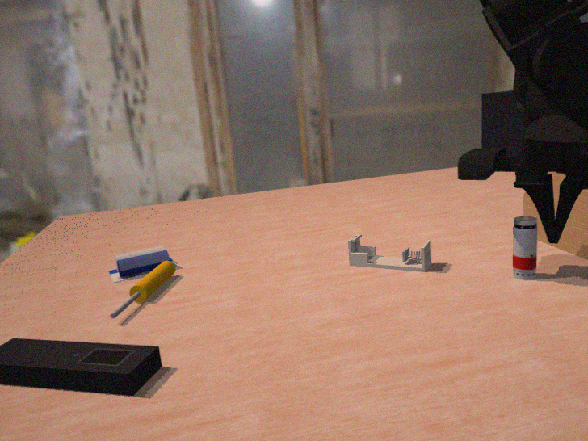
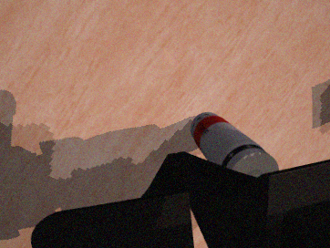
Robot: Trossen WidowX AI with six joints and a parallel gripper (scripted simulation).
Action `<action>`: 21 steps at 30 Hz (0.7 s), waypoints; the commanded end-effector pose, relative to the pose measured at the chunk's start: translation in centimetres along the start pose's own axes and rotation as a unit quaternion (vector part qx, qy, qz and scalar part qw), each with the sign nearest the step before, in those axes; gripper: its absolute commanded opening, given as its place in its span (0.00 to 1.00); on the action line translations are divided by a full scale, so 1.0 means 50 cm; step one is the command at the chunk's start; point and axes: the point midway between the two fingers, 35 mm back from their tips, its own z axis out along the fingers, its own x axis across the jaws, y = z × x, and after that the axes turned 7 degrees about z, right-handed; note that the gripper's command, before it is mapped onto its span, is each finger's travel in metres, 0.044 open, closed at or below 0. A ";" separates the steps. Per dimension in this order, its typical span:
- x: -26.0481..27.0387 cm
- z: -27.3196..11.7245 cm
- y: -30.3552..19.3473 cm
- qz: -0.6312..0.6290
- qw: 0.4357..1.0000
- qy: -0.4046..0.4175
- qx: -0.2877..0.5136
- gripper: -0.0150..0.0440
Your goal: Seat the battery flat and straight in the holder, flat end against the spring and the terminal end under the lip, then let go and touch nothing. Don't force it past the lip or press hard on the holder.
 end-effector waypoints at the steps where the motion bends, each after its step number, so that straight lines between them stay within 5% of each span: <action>1: -0.014 -0.001 0.004 0.000 1.000 -0.001 -0.003 0.25; 21: -0.078 -0.001 0.010 0.000 1.000 -0.002 -0.002 0.25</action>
